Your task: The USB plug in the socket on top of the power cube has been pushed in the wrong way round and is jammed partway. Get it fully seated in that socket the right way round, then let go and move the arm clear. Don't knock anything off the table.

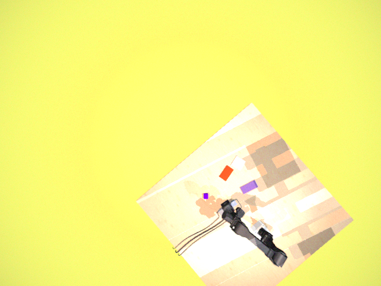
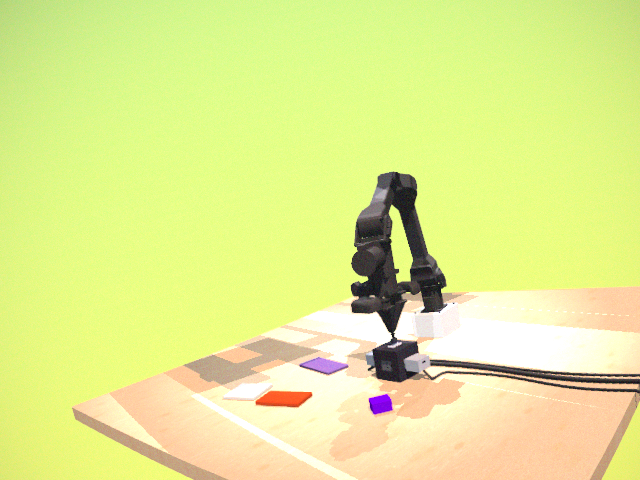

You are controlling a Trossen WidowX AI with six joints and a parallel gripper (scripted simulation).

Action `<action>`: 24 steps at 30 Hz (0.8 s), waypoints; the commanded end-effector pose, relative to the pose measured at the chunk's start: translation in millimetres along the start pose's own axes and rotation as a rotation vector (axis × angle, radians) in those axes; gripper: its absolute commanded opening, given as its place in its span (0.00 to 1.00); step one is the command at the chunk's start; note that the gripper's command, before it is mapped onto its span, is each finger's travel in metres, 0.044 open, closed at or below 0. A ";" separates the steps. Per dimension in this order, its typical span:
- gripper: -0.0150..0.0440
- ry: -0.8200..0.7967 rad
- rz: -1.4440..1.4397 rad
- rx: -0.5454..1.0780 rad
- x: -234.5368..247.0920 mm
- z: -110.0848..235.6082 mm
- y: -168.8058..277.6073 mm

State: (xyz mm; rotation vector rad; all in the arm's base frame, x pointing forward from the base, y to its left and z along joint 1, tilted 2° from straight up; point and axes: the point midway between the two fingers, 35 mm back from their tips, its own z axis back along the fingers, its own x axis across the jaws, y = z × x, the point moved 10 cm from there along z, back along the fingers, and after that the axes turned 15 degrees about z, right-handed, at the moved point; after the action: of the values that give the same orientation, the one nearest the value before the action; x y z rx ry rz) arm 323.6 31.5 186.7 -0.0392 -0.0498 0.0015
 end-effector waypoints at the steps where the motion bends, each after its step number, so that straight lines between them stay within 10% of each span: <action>1: 0.25 0.000 0.000 0.000 0.0 0.4 0.0; 24: 0.25 0.000 0.000 0.000 0.0 10.3 -0.1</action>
State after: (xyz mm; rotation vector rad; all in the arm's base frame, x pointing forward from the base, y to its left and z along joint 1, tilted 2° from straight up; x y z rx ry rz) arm 322.7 31.7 193.3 -0.0396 -0.0450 0.0024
